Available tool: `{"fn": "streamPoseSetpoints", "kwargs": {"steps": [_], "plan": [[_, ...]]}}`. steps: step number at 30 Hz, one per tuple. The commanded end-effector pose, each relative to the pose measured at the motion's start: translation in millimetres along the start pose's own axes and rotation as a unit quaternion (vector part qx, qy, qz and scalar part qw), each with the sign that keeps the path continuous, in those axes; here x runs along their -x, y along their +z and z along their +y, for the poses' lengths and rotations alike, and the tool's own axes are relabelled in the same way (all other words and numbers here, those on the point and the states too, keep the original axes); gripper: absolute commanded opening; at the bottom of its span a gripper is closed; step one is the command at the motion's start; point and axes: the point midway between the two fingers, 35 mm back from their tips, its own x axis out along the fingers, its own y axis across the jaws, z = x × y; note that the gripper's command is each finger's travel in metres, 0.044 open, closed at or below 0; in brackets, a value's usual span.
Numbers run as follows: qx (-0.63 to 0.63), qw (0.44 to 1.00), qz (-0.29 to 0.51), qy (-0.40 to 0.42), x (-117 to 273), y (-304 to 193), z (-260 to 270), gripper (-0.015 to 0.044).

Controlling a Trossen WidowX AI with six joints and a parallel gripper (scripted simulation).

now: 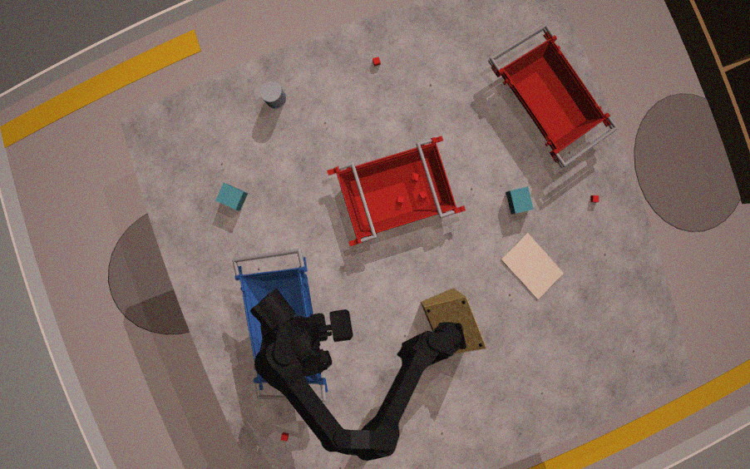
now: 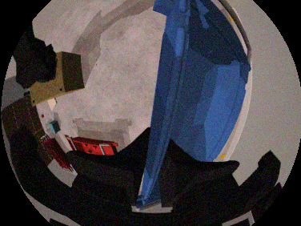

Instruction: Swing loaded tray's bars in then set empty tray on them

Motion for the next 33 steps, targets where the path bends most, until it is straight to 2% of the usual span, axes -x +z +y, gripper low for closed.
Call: {"fn": "streamPoseSetpoints", "kwargs": {"steps": [1,13,33], "plan": [[0.004,1.000,0.001,-0.009,2.6,0.2,-3.7,0.0000],[-0.002,1.000,0.002,-0.008,2.4,-2.3,-3.2,0.0000],[-0.171,0.985,0.013,0.009,-0.5,-76.9,24.4,0.0000]]}}
